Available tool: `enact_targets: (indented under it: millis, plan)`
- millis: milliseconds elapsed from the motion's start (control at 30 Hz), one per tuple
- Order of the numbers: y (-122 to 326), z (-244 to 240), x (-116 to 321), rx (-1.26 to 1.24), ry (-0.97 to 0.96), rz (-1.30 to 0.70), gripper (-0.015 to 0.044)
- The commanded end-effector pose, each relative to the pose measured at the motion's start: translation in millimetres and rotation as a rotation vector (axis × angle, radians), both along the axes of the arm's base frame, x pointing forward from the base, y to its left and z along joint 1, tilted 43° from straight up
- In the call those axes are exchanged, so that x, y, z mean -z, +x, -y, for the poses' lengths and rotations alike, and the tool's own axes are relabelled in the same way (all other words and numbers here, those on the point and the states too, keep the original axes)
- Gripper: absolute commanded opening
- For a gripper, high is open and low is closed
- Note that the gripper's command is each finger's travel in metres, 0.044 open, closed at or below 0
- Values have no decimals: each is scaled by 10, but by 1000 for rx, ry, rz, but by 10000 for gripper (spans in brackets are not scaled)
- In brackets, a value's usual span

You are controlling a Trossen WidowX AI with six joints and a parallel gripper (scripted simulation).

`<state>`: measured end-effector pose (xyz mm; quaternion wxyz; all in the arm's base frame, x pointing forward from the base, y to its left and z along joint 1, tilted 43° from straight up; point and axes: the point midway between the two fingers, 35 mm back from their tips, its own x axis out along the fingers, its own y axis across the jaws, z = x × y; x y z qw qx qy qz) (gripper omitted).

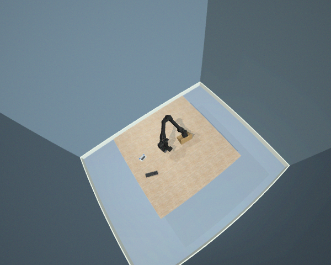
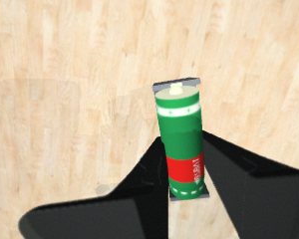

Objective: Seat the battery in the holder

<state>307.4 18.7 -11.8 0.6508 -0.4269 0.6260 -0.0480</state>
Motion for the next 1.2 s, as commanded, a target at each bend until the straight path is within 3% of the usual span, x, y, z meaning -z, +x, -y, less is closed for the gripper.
enact_targets:
  millis: [0, 1167]
  plan:
    - [15, 30, 23, -30, 24, 30, 78]
    - [-13, 189, 153, -158, 145, 153, 78]
